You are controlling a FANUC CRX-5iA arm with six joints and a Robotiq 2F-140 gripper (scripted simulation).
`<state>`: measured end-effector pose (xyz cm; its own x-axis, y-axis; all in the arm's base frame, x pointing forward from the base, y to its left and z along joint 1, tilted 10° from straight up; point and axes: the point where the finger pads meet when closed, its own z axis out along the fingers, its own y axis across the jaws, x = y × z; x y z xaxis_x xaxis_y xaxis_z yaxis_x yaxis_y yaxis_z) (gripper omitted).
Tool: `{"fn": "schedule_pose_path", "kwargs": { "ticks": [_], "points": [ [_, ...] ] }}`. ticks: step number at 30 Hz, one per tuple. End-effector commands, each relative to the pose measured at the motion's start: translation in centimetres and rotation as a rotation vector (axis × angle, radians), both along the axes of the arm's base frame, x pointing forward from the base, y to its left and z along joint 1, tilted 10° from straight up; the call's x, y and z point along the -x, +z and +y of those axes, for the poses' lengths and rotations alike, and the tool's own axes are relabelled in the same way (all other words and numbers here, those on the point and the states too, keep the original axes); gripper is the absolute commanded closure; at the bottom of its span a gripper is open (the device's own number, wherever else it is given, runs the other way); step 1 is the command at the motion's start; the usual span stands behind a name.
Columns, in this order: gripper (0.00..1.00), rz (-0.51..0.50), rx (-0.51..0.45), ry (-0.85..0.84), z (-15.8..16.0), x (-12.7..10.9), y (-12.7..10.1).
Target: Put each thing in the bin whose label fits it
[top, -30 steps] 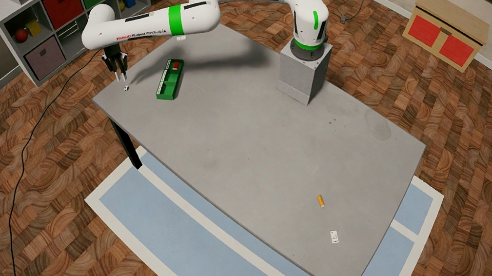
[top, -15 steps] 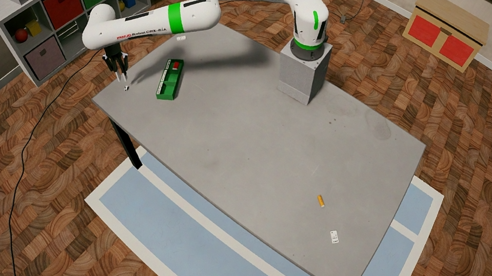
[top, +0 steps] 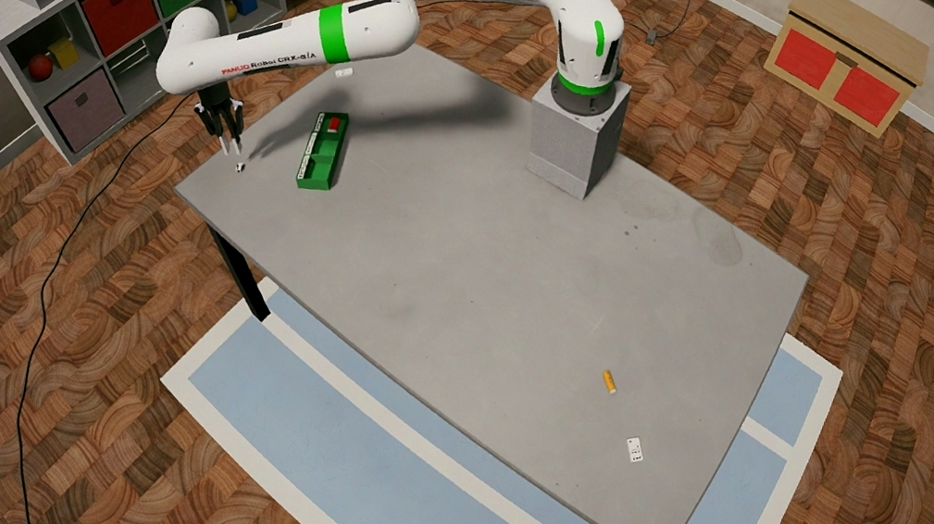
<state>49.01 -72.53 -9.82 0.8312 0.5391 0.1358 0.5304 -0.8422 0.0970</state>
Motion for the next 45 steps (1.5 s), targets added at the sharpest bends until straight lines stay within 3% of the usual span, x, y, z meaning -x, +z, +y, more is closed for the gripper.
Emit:
{"fn": "schedule_pose_path", "kwargs": {
  "ticks": [1, 7, 24, 45],
  "points": [
    [0.74, 0.0, 0.001, 0.0, 0.0, 0.0, 0.0],
    [0.74, 0.0, 0.001, 0.0, 0.0, 0.0, 0.0],
    [0.74, 0.0, 0.001, 0.0, -0.1, -1.0, -5.8],
    [0.74, 0.0, 0.001, 0.0, -0.1, -1.2, -7.0]
  ]
}}
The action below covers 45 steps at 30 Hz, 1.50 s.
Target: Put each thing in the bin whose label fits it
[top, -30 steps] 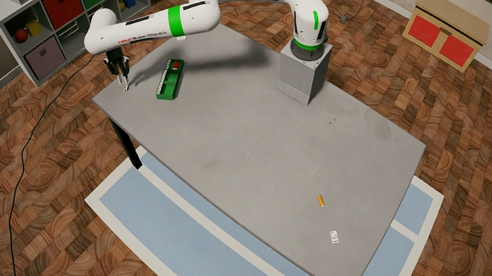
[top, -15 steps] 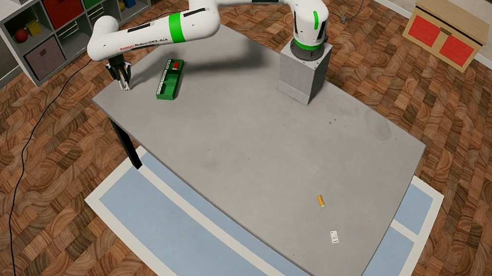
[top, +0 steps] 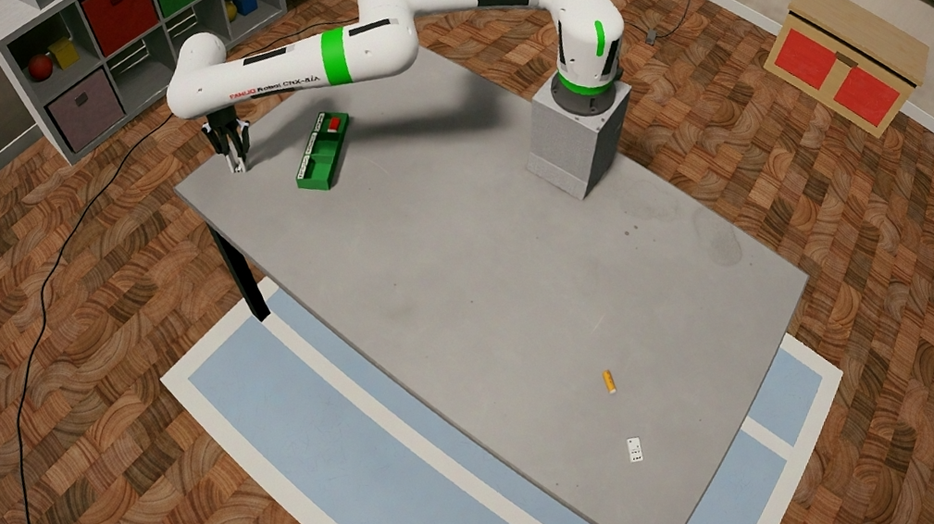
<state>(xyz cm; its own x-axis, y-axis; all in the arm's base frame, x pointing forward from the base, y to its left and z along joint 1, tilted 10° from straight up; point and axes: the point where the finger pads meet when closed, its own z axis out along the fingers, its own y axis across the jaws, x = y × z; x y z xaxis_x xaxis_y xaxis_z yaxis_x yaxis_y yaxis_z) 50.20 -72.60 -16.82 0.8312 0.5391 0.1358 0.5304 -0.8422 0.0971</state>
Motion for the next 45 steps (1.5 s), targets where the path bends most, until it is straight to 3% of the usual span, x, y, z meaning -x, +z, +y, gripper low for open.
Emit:
{"fn": "schedule_pose_path", "kwargs": {
  "ticks": [1, 2, 33, 45],
  "points": [
    [0.74, 0.0, 0.0, 0.0, 0.0, 0.0, 0.0],
    [0.85, 0.0, 0.0, 0.0, 0.0, 0.0, 0.0],
    [0.85, 0.0, 0.0, 0.0, 0.0, 0.0, 0.0],
    [0.85, 0.0, 0.0, 0.0, 0.0, 0.6, 3.3]
  ]
}}
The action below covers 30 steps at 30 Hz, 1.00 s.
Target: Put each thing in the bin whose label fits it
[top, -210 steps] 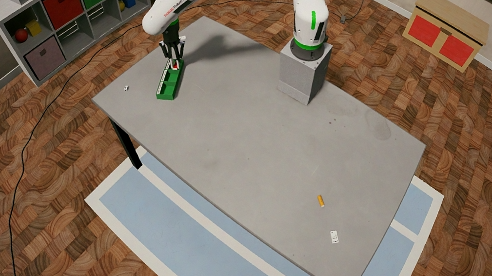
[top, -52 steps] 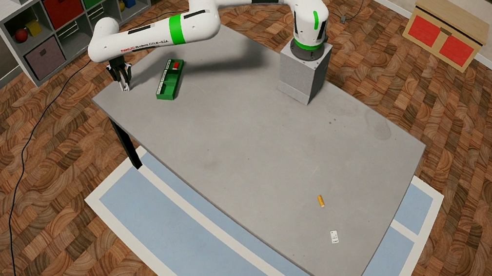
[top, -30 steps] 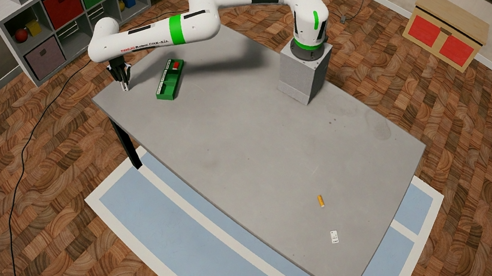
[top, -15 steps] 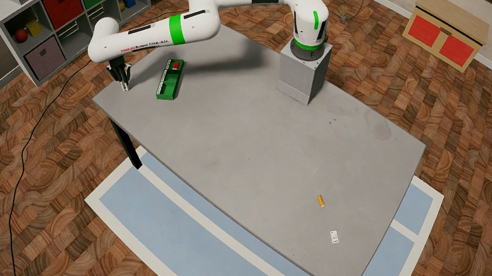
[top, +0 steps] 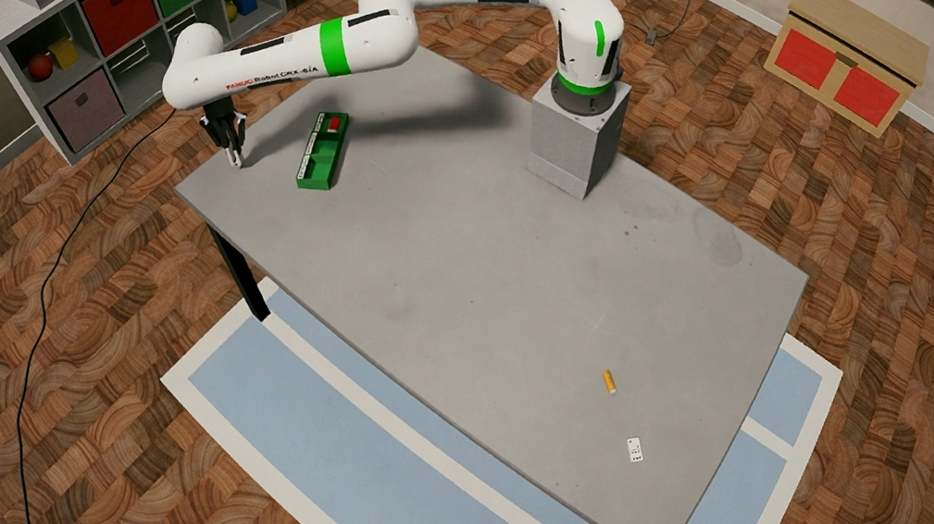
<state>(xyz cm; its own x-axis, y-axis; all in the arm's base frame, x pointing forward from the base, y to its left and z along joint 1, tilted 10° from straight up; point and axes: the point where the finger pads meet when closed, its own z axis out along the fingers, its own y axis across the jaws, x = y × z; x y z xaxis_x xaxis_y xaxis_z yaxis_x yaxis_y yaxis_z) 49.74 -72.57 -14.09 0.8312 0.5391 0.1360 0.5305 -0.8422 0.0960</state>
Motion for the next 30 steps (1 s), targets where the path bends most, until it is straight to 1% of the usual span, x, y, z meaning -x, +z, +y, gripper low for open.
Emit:
{"fn": "schedule_pose_path", "kwargs": {
  "ticks": [1, 8, 22, 30],
  "points": [
    [0.85, -0.001, 0.001, 0.0, 0.0, 0.2, 0.9],
    [0.85, -0.001, 0.001, 0.0, 0.0, 0.5, 3.2],
    [0.85, -0.001, 0.001, 0.0, 0.0, 0.5, 3.2],
    [0.85, -0.001, 0.001, 0.0, 2.3, 4.7, 2.4]
  ]
}}
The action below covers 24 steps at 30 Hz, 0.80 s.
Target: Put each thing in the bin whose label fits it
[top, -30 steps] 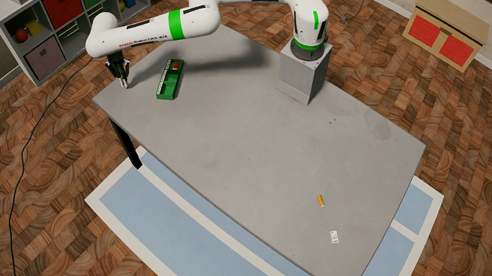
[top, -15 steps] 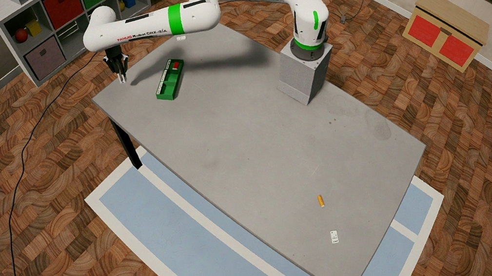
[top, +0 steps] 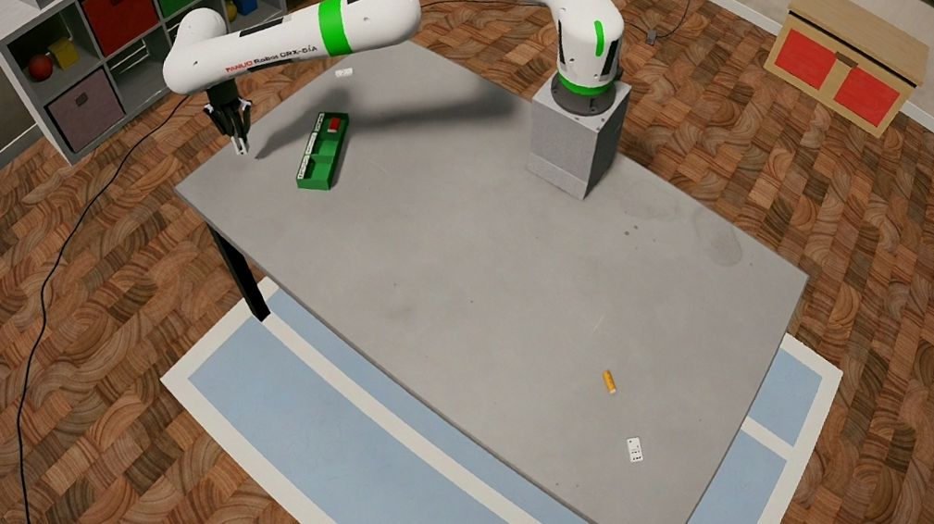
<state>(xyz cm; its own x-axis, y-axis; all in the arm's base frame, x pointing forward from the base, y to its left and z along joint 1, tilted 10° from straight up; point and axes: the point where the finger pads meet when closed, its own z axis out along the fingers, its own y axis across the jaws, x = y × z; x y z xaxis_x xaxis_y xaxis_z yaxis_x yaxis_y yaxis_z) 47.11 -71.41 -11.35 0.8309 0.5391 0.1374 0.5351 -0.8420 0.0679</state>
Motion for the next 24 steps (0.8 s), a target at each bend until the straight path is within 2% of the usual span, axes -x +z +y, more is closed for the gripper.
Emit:
{"fn": "schedule_pose_path", "kwargs": {
  "ticks": [1, 2, 17, 19, 24],
  "points": [
    [0.85, -0.015, 0.026, -0.004, 1.1, 2.1, -0.3],
    [0.85, -0.015, 0.026, -0.004, 1.1, 2.1, -0.3],
    [0.85, -0.015, 0.026, -0.004, 5.3, 9.9, -1.7],
    [0.85, -0.015, 0.026, -0.004, 5.3, 9.9, -1.7],
    [0.85, -0.015, 0.026, -0.004, 6.7, 12.5, -2.1]
  ]
}}
